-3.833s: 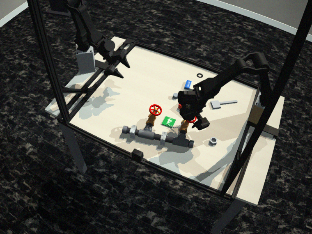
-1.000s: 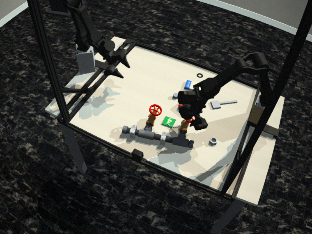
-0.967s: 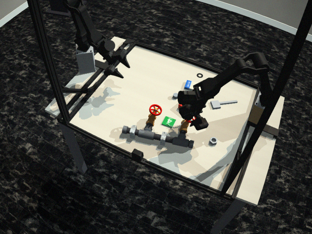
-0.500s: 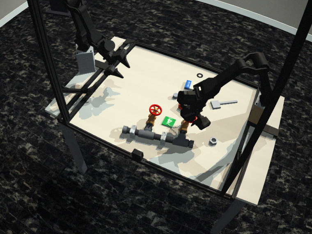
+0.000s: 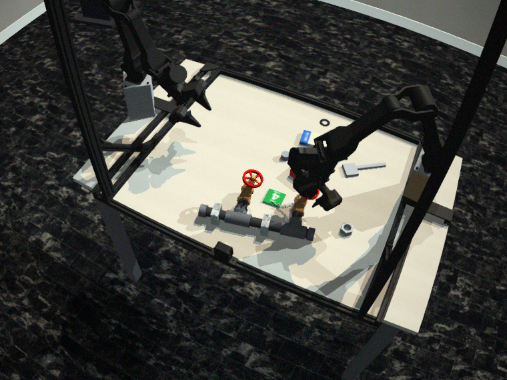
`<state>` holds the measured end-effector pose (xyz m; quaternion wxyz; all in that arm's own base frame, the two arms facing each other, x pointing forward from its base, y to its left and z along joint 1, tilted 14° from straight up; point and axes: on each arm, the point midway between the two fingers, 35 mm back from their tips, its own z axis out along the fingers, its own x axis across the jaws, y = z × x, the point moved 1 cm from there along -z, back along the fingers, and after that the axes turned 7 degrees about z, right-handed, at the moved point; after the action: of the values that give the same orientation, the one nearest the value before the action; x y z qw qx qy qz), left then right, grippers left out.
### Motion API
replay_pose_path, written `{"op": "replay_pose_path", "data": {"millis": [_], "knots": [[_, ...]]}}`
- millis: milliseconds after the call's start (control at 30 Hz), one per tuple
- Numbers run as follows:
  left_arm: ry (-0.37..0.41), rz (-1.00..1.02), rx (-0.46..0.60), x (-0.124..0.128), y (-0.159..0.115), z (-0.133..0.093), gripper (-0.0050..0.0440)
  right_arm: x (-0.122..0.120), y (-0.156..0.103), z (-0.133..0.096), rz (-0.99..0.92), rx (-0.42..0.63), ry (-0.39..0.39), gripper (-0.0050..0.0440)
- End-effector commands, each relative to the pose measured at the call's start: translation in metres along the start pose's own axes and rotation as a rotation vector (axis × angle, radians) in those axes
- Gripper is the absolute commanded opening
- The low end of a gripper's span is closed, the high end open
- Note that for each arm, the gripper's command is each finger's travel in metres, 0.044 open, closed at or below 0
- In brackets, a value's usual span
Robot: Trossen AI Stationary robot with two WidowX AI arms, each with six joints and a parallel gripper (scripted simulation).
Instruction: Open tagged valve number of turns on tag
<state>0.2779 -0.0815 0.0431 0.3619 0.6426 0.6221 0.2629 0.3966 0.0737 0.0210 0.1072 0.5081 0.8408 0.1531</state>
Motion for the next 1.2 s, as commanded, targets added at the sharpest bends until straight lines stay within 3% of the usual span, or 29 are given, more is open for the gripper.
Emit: {"op": "replay_pose_path", "data": {"millis": [0, 133, 200, 267, 700, 767, 1033, 1167], "knots": [[0.0, 0.0, 0.0, 0.0, 0.0, 0.0, 0.04, 0.0, 0.0, 0.0, 0.021, 0.0, 0.0, 0.04], [0.0, 0.0, 0.0, 0.0, 0.0, 0.0, 0.04, -0.0001, 0.0, 0.0, 0.307, 0.0, 0.0, 0.04], [0.0, 0.0, 0.0, 0.0, 0.0, 0.0, 0.04, -0.0001, 0.0, 0.0, 0.307, 0.0, 0.0, 0.04], [0.0, 0.0, 0.0, 0.0, 0.0, 0.0, 0.04, -0.0001, 0.0, 0.0, 0.473, 0.001, 0.0, 0.04], [0.0, 0.0, 0.0, 0.0, 0.0, 0.0, 0.04, -0.0002, 0.0, 0.0, 1.148, 0.001, -0.001, 0.04], [0.0, 0.0, 0.0, 0.0, 0.0, 0.0, 0.04, -0.0002, 0.0, 0.0, 1.148, 0.001, -0.001, 0.04], [0.0, 0.0, 0.0, 0.0, 0.0, 0.0, 0.04, -0.0002, -0.0001, 0.0, 1.625, 0.002, -0.001, 0.04], [0.0, 0.0, 0.0, 0.0, 0.0, 0.0, 0.04, -0.0002, -0.0001, 0.0, 1.676, 0.002, -0.001, 0.04]]}}
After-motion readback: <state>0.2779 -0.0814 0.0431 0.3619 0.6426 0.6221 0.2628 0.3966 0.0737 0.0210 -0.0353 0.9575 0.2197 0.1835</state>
